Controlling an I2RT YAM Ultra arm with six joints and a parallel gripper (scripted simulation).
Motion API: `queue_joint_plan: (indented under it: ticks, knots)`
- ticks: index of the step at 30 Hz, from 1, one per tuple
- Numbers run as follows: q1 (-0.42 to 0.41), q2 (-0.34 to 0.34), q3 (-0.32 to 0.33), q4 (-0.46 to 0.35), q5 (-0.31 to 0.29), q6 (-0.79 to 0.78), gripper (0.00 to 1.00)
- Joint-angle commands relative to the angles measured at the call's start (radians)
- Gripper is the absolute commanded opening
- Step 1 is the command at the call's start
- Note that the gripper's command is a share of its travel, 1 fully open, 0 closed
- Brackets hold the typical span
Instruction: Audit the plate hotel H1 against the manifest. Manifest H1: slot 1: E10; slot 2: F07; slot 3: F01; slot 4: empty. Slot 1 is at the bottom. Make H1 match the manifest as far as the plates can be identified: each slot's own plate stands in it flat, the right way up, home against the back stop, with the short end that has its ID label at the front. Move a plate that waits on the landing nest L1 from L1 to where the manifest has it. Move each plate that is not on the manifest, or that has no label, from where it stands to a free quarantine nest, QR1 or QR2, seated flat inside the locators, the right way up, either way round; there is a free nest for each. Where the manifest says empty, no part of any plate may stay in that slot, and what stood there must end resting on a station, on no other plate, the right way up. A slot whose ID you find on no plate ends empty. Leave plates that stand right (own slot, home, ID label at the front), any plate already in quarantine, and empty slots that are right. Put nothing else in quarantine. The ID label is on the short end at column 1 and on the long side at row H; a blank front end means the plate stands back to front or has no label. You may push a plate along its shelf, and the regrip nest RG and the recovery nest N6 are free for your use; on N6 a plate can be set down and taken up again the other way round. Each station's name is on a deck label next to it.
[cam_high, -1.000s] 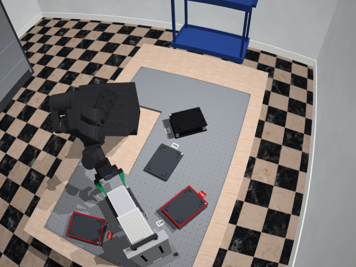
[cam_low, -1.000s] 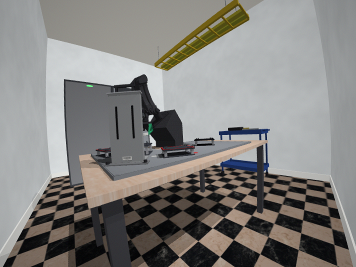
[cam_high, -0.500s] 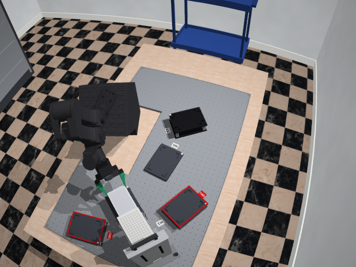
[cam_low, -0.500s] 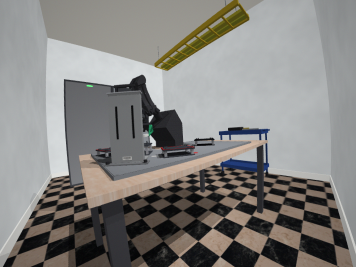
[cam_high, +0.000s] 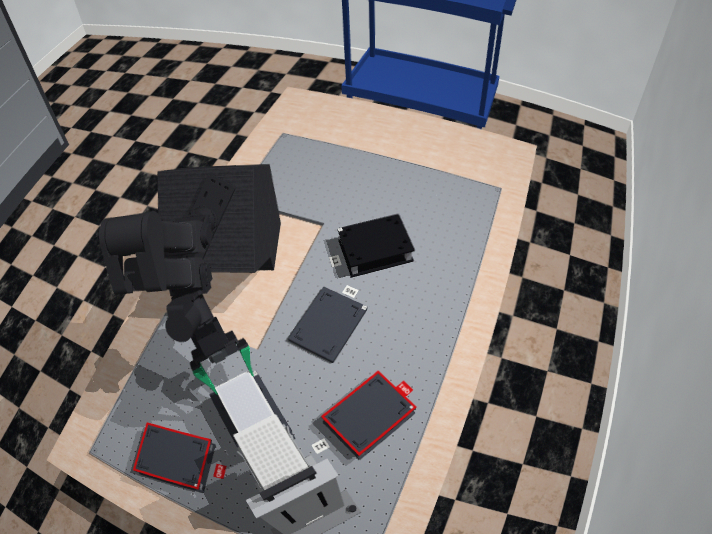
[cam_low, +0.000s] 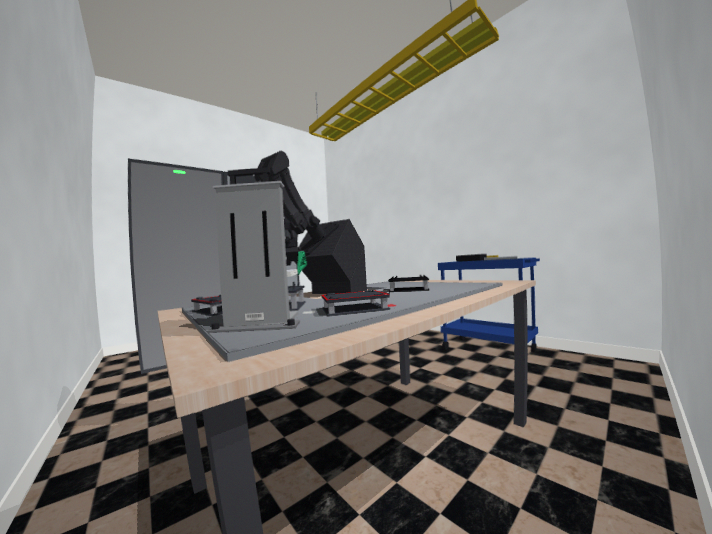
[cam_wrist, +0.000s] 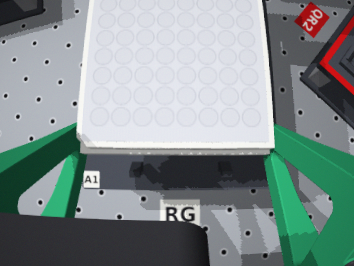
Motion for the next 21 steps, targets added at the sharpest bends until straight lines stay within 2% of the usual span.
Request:
queue_joint_plan:
  ticks: [1, 19, 20, 21]
  knots:
    - [-0.008, 0.025, 0.026, 0.056, -0.019, -0.005, 0.87]
    - [-0.011, 0.119, 0.036, 0.139, -0.023, -0.006, 0.87]
    - [-0.012, 0.127, 0.011, 0.145, -0.023, -0.005, 0.87]
    - [-0.013, 0.133, 0.016, 0.15, -0.023, -0.005, 0.87]
